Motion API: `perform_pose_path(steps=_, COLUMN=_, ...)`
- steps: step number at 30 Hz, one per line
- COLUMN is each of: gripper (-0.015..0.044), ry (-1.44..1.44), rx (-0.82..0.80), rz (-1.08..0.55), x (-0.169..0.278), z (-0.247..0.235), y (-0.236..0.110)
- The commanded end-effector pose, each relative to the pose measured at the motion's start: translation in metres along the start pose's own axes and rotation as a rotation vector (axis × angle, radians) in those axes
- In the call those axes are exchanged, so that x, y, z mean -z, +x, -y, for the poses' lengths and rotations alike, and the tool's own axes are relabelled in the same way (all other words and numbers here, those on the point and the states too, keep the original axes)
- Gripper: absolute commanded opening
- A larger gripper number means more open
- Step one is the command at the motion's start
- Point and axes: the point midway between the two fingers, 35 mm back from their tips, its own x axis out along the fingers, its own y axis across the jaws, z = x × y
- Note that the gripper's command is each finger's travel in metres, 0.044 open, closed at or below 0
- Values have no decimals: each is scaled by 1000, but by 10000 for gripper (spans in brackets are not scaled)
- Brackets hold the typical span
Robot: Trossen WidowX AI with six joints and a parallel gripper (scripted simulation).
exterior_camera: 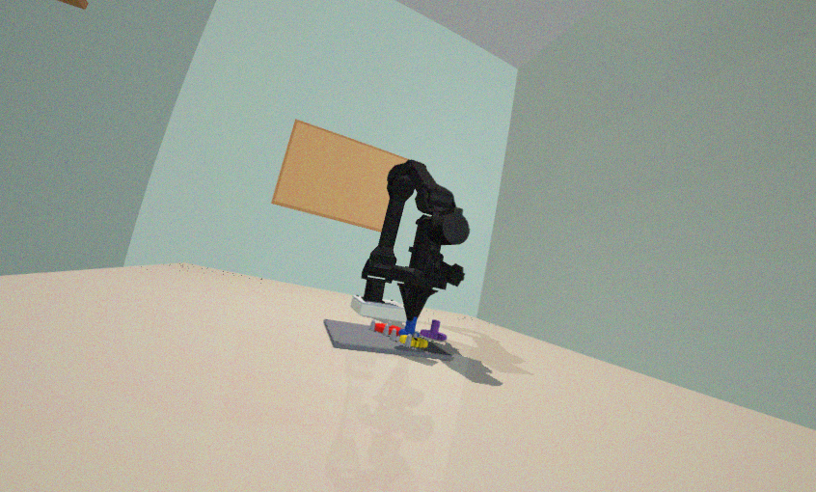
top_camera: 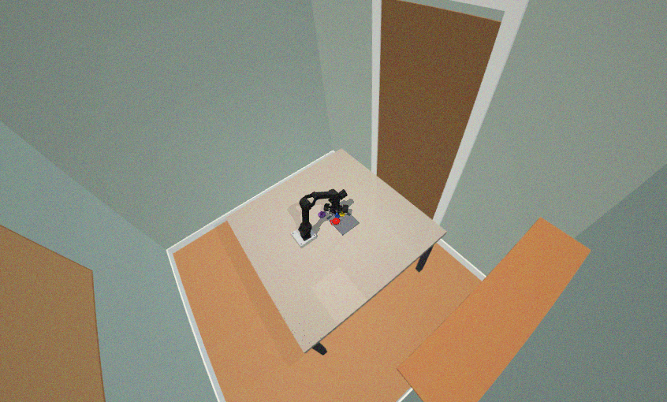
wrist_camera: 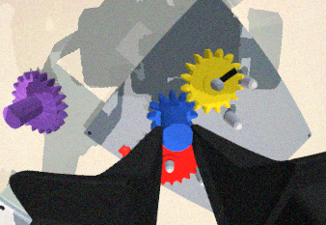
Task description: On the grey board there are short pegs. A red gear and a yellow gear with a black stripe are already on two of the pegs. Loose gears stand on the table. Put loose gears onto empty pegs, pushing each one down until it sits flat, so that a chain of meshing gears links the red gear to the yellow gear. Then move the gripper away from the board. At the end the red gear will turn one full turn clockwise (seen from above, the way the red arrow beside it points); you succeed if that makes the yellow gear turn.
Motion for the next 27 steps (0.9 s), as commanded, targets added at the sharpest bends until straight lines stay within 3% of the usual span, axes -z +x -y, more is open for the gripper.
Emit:
perform_pose_path(steps=1, gripper=0, ry=-28, rx=1, rz=-2, x=0, z=1, y=1)
perform_pose_path(steps=15, gripper=0, ry=275, rx=1, rz=-1, x=0, z=0, y=3)
perform_pose_path(steps=20, gripper=131, ry=233, rx=1, rz=-2, x=0, z=0, y=0)
perform_pose_path(steps=27, gripper=140, ry=219, rx=1, rz=-1, x=0, z=0, y=-14)
